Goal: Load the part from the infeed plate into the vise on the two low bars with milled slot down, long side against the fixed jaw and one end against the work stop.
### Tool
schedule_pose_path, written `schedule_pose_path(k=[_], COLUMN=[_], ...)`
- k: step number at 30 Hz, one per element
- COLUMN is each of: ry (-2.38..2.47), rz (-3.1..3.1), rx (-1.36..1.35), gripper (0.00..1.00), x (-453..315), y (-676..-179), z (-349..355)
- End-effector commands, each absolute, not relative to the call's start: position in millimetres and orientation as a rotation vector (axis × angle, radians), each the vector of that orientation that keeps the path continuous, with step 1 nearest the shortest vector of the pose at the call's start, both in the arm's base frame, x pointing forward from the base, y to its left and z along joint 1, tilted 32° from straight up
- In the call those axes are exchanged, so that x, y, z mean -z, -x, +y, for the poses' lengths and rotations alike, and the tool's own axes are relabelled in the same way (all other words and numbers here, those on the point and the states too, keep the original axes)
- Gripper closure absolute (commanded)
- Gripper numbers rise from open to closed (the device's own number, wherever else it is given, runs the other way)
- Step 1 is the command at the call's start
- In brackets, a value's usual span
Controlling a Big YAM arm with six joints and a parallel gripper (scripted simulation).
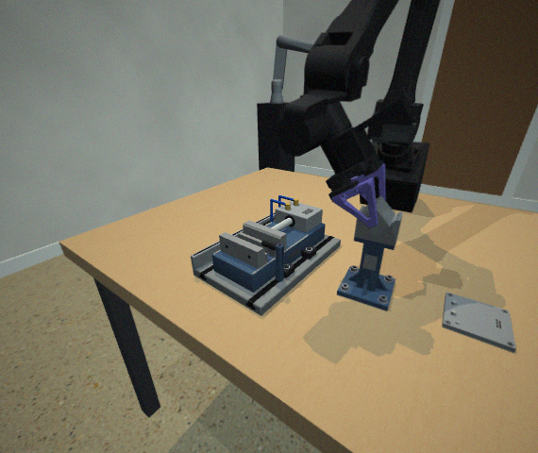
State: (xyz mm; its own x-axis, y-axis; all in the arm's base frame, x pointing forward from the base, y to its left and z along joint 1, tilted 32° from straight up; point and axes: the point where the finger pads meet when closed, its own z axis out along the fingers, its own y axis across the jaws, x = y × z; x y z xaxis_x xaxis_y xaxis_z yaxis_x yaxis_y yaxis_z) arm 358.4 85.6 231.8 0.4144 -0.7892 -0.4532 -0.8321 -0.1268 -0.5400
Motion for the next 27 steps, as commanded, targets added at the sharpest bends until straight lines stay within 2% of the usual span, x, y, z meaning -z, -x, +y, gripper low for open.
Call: schedule_pose_path(k=[1,27], ry=[1.914,1.964], rz=[1.376,1.523], rx=[-0.045,0.156], gripper=[0.19,0.19], x=[-238.8,-234.0], y=[-361.6,-359.4], z=[91.6,92.0])
